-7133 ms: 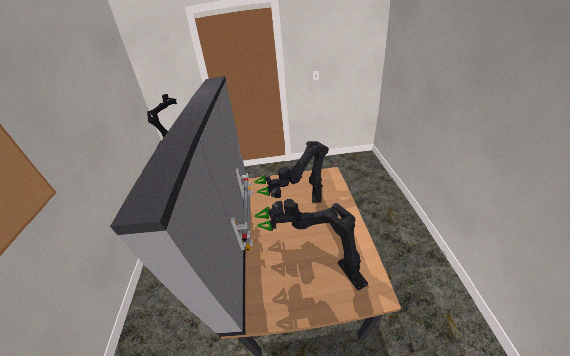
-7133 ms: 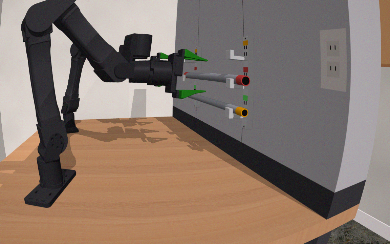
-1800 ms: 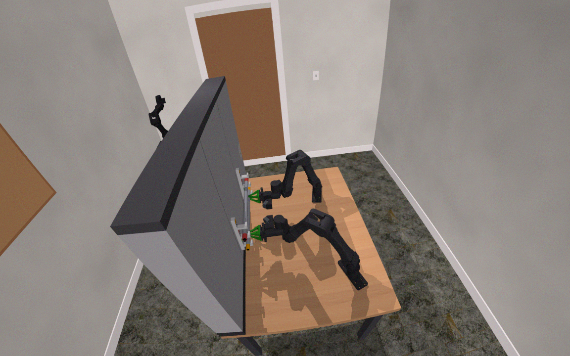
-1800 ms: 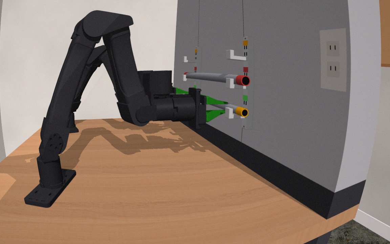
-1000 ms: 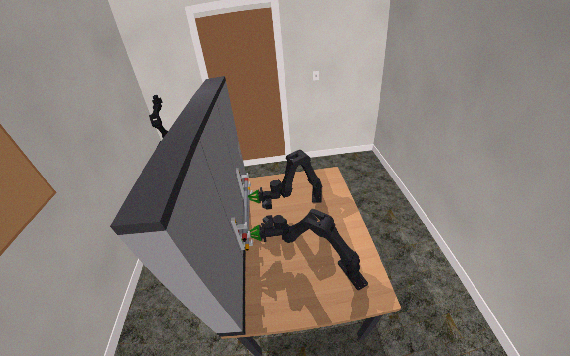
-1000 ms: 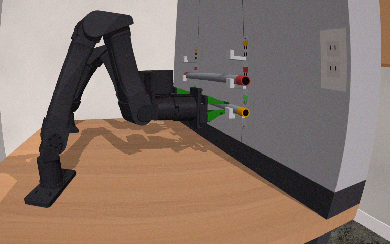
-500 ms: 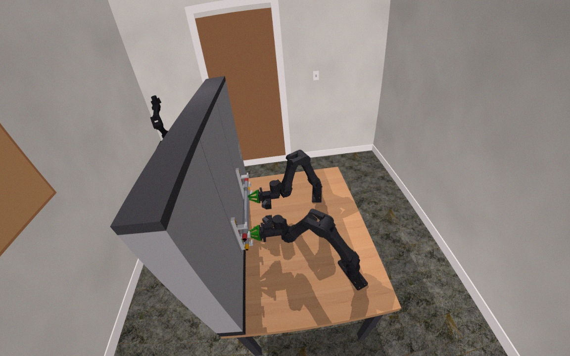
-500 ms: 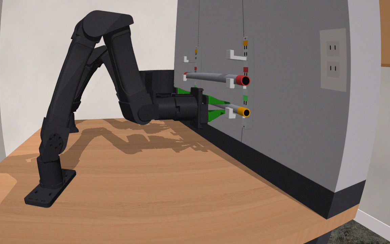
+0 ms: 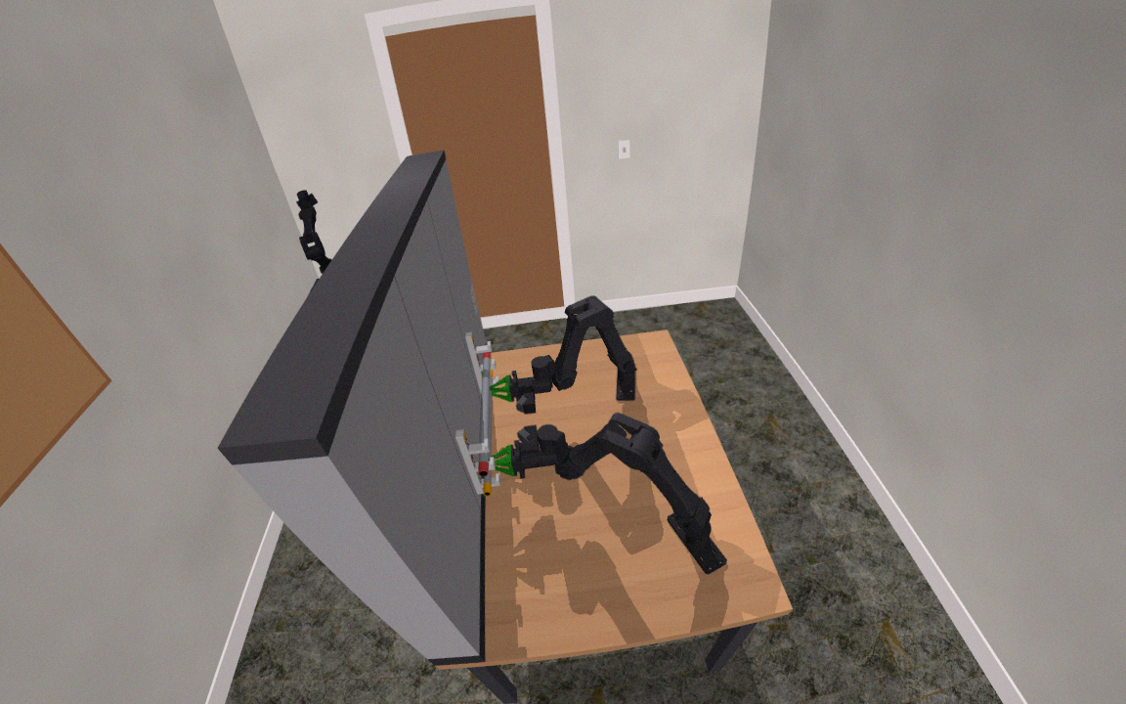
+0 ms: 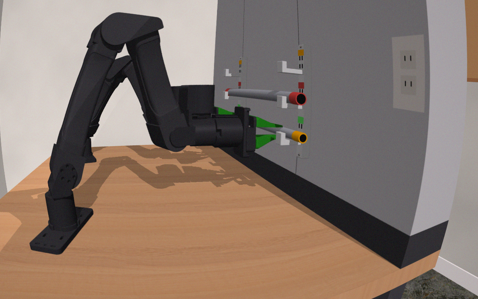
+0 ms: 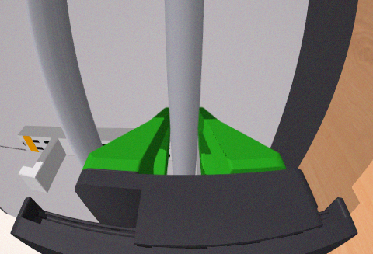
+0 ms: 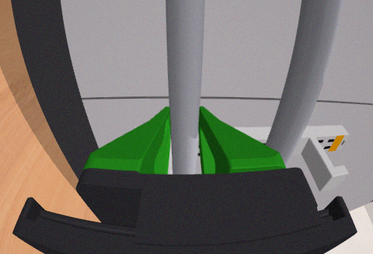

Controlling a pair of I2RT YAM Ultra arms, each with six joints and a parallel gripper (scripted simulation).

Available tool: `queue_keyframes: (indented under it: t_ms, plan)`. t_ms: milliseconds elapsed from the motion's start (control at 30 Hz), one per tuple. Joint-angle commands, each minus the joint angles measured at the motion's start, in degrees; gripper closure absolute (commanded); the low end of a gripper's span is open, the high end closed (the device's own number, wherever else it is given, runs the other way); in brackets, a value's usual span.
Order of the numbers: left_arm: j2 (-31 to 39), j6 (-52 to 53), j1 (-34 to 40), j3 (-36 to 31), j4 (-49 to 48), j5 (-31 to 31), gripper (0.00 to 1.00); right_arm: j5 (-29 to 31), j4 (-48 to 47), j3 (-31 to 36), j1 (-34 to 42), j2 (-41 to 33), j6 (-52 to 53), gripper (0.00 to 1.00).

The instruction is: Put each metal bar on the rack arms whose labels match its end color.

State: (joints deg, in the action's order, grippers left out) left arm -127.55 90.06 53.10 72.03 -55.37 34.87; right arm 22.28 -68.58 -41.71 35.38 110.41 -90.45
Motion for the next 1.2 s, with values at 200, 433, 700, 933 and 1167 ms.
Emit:
queue_keyframes:
  t_ms: [200,433,700,933,1167]
  plan:
    - [2.18,0.02,-0.44,1.92,3.78,-0.66,1.00,-0.53,5.39,-2.25,-0.38,-3.43,0.39,1.00]
    - [2.97,0.03,-0.44,2.20,4.88,-0.65,1.00,-0.53,6.95,-2.59,-0.37,-4.60,0.40,1.00]
    - [4.26,0.03,-0.43,2.71,6.68,-0.64,1.00,-0.51,9.42,-3.19,-0.37,-6.47,0.40,1.00]
    - [5.01,0.02,-0.43,3.11,7.84,-0.63,1.00,-0.51,10.99,-3.67,-0.36,-7.55,0.40,1.00]
    - [5.55,0.04,-0.43,3.49,8.79,-0.62,1.00,-0.52,12.28,-4.10,-0.36,-8.35,0.43,1.00]
